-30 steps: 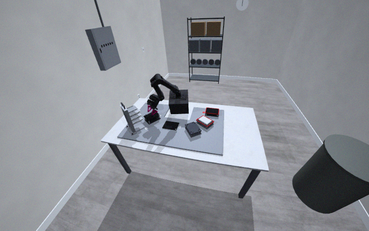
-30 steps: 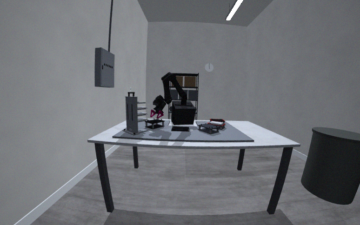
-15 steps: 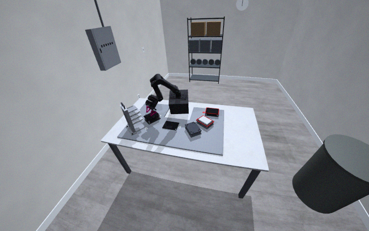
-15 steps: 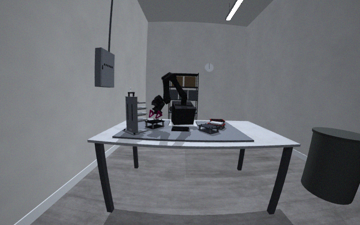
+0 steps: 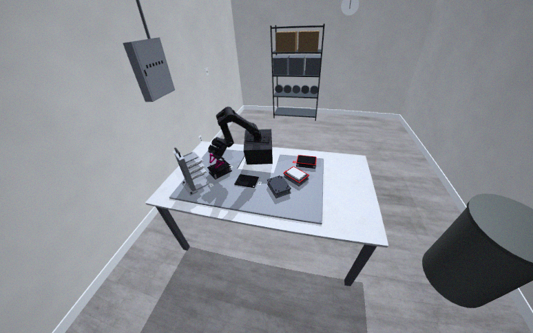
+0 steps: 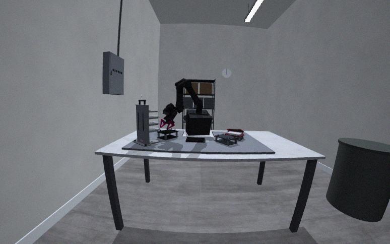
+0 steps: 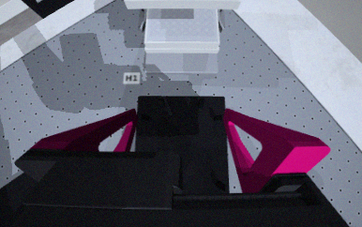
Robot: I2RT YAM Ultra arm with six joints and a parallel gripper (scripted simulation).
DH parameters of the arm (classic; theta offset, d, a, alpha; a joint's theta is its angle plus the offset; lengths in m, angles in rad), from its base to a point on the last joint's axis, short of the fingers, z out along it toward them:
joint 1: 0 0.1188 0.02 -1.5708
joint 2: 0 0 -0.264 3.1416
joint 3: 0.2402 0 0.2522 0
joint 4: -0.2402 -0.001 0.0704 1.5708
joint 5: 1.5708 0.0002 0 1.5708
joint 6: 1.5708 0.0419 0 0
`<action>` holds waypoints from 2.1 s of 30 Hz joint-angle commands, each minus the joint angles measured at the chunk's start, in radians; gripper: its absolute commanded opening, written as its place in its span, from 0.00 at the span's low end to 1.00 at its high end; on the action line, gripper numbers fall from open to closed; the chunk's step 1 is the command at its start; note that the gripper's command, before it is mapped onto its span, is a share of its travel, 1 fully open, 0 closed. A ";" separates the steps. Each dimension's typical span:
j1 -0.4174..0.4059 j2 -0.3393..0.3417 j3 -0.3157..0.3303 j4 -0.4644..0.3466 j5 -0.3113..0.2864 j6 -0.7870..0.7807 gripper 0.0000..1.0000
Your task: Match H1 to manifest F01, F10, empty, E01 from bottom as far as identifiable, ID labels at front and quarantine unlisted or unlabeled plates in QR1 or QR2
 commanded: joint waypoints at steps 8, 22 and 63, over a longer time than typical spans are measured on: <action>0.007 -0.008 0.040 -0.035 0.012 0.009 1.00; 0.024 -0.003 0.101 -0.086 0.025 0.020 1.00; 0.067 0.033 0.301 -0.237 0.061 0.047 1.00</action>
